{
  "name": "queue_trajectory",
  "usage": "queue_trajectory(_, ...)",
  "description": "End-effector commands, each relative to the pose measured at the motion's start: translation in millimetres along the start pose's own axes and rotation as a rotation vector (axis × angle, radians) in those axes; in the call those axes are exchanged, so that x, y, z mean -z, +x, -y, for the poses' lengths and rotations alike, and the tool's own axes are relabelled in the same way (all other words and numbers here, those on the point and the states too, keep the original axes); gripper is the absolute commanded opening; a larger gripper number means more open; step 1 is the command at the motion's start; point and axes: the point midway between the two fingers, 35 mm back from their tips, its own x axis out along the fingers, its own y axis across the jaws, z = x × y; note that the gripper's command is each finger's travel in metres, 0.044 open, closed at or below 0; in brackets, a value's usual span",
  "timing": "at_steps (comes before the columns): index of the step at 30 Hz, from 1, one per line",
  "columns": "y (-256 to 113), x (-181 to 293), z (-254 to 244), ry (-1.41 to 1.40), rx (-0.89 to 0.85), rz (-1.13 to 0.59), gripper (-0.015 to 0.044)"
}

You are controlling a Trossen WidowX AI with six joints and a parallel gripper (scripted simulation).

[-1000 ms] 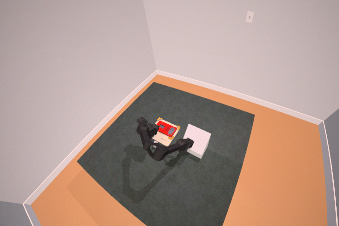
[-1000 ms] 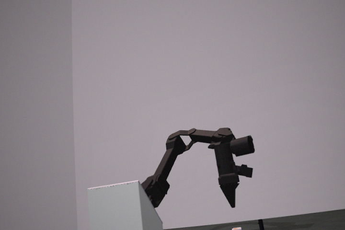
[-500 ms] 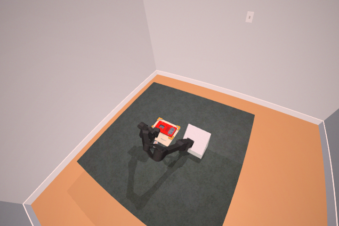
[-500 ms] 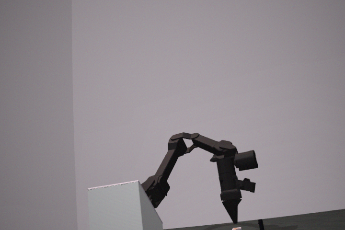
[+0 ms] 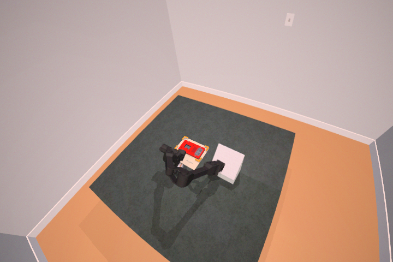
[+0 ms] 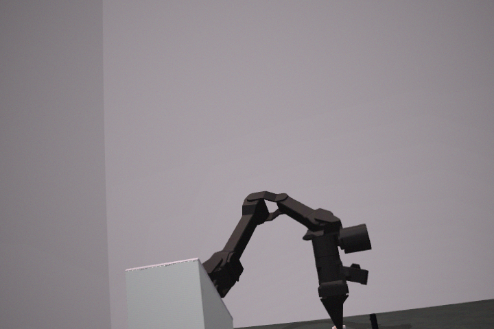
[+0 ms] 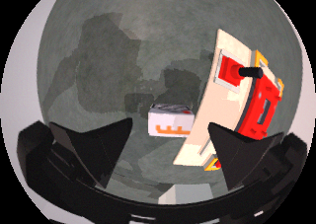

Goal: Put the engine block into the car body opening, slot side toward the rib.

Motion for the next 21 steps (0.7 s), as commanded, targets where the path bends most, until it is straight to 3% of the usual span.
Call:
queue_trajectory(1,9,2,0,0.008,-0.003,-0.006,0.0440)
queue_trajectory(11,22,2,-1,0.008,-0.005,-0.006,0.0440)
queue_trajectory(21,22,2,-1,0.008,-0.005,-0.006,0.0197)
